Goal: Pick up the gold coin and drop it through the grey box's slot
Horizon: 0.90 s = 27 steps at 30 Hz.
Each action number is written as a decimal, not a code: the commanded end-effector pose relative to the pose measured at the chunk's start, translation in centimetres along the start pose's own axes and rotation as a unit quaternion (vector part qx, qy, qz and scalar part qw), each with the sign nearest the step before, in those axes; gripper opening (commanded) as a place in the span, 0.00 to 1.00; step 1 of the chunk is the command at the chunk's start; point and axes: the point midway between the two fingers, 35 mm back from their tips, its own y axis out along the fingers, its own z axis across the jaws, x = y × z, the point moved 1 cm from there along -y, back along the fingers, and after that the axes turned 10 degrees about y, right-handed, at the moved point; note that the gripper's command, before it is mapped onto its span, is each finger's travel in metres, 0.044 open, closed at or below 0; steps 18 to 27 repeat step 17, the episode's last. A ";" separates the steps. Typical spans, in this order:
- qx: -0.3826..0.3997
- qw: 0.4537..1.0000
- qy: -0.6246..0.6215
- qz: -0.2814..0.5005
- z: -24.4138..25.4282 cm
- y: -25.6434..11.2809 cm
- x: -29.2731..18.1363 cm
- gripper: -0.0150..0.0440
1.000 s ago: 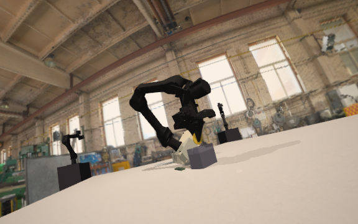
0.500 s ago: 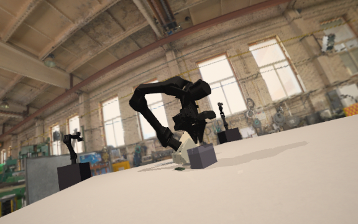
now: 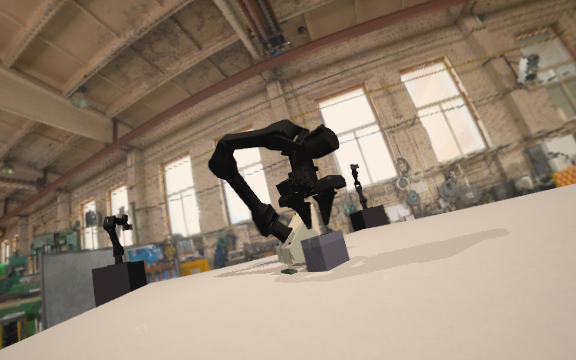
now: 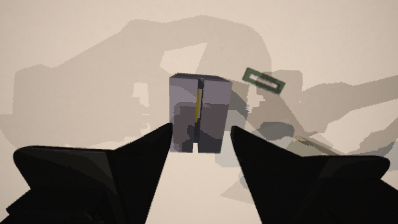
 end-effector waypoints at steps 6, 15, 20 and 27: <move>0.001 1.000 0.000 -0.001 -0.2 -5.0 0.0 1.00; 0.001 1.000 0.000 -0.001 -0.3 -5.2 0.0 1.00; 0.001 1.000 0.000 -0.001 -0.3 -5.2 0.0 1.00; 0.001 1.000 0.000 -0.001 -0.3 -5.2 0.0 1.00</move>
